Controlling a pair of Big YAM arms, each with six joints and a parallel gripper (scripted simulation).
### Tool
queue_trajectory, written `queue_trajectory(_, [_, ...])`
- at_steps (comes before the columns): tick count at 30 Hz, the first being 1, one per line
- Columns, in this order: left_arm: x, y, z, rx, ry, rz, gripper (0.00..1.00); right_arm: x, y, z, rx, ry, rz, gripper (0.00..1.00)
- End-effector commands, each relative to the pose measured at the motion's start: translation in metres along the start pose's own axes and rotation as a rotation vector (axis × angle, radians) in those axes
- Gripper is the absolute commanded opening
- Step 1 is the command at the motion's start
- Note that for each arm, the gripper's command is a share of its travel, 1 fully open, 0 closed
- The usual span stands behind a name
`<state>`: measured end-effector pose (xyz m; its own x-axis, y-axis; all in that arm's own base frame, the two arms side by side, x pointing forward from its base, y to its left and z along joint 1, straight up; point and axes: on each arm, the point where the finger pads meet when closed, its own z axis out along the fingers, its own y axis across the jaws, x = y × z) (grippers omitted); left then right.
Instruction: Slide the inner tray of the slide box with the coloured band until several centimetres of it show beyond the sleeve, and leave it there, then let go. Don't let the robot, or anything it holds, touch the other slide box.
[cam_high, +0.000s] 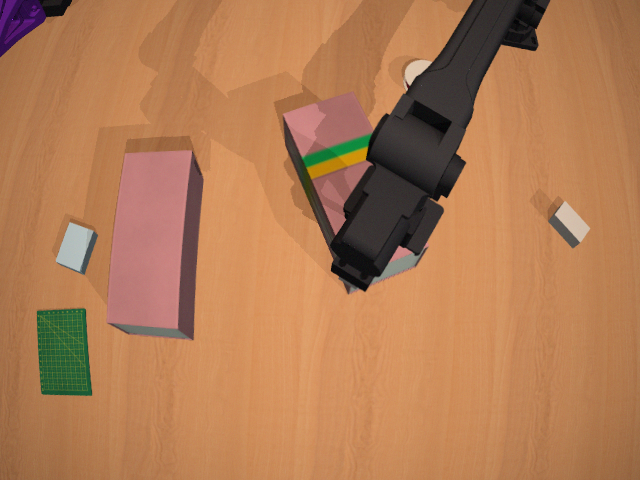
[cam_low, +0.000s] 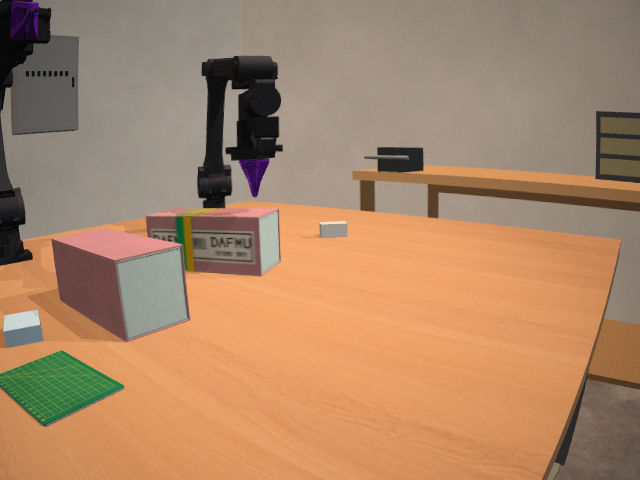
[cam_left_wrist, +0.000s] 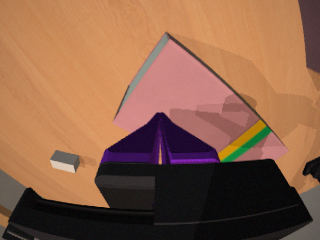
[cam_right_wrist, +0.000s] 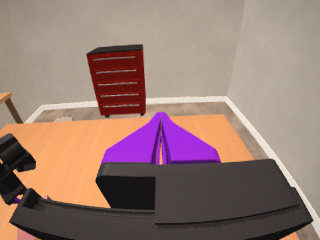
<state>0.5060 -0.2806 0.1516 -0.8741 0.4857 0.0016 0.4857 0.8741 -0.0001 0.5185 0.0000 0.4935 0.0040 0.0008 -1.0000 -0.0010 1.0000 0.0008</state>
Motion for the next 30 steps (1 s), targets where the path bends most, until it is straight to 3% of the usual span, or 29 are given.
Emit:
queue_trajectory(1, [-0.005, -0.01, 0.006, 0.001, 0.015, 0.014, 0.0, 0.015, 0.019, 0.004, -0.032, 0.034, 0.016, 0.0])
queue_trajectory(7, [-0.006, -0.004, -0.003, 0.001, -0.006, 0.003, 0.0, 0.03, 0.061, -0.011, -0.087, 0.027, 0.05, 0.0])
queue_trajectory(13, [-0.006, -0.004, -0.003, 0.001, -0.006, 0.003, 0.0, 0.074, 0.108, -0.025, -0.15, 0.092, 0.066, 0.0])
queue_trajectory(16, [-0.006, -0.004, -0.003, 0.001, -0.006, 0.003, 0.0, 0.075, 0.115, -0.027, -0.159, 0.093, 0.07, 0.0])
queue_trajectory(23, [-0.006, -0.004, -0.003, 0.001, -0.006, 0.003, 0.0, 0.15, 0.172, -0.052, -0.236, 0.216, 0.059, 0.0])
queue_trajectory(30, [-0.006, -0.004, -0.003, 0.001, -0.006, 0.003, 0.0, 0.195, 0.216, -0.096, -0.312, 0.279, 0.051, 0.0])
